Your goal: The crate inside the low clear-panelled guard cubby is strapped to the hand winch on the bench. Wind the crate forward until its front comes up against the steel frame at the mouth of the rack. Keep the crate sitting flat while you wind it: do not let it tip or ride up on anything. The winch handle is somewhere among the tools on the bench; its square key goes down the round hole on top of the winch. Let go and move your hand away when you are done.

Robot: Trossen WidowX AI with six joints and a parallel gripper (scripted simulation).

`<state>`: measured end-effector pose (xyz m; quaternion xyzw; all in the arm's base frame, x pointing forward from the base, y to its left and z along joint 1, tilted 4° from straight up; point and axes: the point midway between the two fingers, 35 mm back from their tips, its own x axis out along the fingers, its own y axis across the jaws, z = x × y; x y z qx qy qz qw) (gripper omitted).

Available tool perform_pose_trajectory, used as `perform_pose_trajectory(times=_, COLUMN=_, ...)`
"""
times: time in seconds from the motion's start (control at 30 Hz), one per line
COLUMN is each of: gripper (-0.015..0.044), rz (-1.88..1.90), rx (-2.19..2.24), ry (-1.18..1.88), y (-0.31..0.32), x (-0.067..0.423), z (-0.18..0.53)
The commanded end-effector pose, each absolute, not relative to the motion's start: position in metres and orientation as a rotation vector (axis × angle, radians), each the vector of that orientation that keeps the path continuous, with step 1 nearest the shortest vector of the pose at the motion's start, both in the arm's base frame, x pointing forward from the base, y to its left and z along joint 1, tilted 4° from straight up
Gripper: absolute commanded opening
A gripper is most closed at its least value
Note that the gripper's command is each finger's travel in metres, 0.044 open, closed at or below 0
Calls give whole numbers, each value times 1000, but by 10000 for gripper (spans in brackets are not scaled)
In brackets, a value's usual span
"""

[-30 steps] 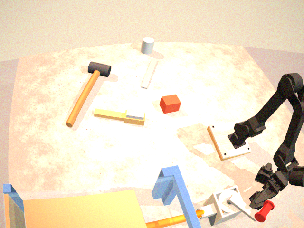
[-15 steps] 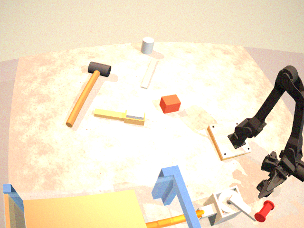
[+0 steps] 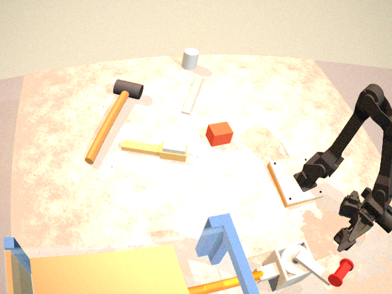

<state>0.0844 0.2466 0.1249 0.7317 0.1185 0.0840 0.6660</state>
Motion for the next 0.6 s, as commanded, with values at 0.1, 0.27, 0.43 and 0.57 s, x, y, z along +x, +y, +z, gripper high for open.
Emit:
perform_pose_trajectory(times=0.1, gripper=240, rz=192, rx=1659, ry=265, y=248, x=84, z=127)
perform_pose_trajectory(times=0.27, gripper=240, rz=191, rx=1659, ry=266, y=250, x=84, z=146)
perform_pose_trajectory(times=0.43, gripper=240, rz=189, rx=1656, ry=267, y=246, x=87, z=206)
perform_pose_trajectory(times=0.57, gripper=240, rz=190, rx=1655, ry=268, y=241, x=89, z=226)
